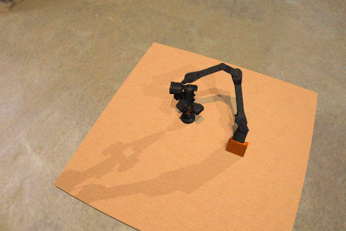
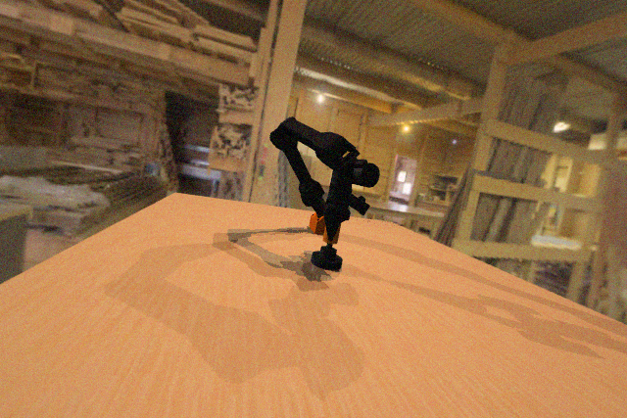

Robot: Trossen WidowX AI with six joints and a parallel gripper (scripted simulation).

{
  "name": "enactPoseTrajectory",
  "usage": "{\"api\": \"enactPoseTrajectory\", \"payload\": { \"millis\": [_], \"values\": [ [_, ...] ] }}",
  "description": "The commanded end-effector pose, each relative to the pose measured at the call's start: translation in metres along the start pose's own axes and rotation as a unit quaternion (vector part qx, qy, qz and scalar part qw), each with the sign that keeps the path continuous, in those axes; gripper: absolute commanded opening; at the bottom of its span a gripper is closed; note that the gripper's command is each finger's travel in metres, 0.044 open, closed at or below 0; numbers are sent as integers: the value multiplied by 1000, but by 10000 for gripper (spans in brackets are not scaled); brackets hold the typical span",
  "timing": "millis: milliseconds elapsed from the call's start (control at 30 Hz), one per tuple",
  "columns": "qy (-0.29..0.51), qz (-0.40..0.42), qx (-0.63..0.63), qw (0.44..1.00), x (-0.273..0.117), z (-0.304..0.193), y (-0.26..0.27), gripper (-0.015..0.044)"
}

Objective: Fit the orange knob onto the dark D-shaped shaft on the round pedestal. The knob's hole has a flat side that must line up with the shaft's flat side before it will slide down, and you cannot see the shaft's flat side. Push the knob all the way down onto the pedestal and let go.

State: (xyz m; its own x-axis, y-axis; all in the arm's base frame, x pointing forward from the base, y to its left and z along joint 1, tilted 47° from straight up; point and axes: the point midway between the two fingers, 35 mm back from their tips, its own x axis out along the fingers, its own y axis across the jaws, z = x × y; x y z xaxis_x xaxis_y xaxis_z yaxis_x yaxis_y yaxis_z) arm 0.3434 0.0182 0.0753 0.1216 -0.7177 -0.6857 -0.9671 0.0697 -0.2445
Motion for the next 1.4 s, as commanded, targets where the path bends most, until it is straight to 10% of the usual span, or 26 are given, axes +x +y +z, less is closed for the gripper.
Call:
{"api": "enactPoseTrajectory", "payload": {
  "millis": [0,1367],
  "values": [
    [-1,-3,-42,999,-3,1,-1,0],
    [0,-3,-188,982,-2,2,-1,0]
  ]
}}
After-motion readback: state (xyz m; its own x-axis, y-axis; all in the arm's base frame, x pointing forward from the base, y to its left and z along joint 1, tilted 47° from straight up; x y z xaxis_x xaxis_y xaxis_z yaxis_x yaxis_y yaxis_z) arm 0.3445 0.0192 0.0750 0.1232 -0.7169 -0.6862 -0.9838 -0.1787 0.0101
